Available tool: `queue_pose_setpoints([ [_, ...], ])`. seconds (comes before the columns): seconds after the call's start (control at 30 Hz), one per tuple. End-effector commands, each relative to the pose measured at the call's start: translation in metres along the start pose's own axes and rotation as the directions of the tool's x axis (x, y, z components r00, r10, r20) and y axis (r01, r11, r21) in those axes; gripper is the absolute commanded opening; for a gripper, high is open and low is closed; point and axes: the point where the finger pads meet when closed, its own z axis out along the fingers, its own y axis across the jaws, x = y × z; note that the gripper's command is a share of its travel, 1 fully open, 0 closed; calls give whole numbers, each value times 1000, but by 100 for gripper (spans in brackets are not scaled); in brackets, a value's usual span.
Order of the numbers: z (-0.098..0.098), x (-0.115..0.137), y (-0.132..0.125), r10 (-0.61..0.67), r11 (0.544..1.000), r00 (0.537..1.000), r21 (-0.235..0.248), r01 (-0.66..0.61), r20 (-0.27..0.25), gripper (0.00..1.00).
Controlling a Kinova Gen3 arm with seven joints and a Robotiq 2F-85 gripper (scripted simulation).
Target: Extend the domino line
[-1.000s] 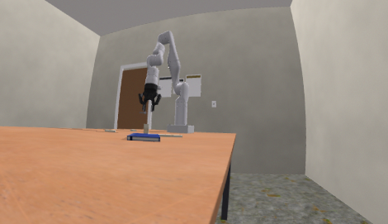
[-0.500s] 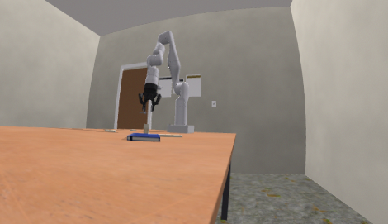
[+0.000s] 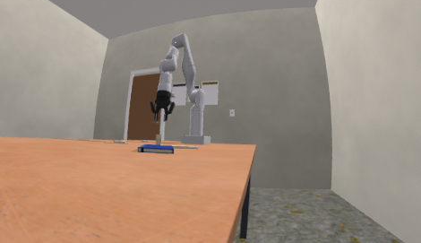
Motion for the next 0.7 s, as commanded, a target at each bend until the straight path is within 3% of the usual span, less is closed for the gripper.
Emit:
queue_pose_setpoints([
  [0.0, 0, 0, 0, 13, 1000, 1000, 0, -13, 0, 49],
  [0.43, 3, 3, 0, 152, 988, 988, -1, -152, -19, 49],
  [0.67, 7, 6, 1, 319, 948, 947, 5, -319, -41, 49],
])
